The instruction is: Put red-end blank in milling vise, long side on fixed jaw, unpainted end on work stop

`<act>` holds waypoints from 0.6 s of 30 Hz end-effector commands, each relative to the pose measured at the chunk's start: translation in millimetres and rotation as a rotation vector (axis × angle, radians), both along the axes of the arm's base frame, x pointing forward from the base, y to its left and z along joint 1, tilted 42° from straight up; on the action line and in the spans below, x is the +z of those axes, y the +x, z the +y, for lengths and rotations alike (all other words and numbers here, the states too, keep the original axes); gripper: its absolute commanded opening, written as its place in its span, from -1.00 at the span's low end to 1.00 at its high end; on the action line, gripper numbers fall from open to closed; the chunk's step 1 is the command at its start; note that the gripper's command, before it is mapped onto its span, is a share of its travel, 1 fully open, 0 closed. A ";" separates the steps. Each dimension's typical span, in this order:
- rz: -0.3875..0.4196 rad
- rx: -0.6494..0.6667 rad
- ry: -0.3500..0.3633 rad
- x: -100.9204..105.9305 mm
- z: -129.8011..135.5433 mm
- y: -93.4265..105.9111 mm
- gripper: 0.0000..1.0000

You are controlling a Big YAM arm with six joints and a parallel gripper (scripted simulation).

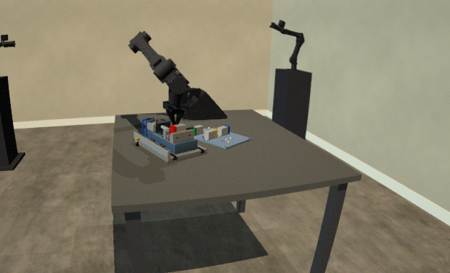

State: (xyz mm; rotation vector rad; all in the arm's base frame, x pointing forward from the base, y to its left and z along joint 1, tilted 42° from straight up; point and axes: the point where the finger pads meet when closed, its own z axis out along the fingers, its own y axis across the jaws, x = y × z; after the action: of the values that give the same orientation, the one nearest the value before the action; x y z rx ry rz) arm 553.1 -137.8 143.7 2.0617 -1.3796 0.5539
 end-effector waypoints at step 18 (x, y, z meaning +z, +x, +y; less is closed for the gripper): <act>-0.006 0.031 0.001 -0.6 13.5 4.0 -1.00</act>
State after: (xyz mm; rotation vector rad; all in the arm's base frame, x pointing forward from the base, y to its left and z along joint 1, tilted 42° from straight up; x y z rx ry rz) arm 552.7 -137.8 143.1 2.0622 -1.3782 0.5521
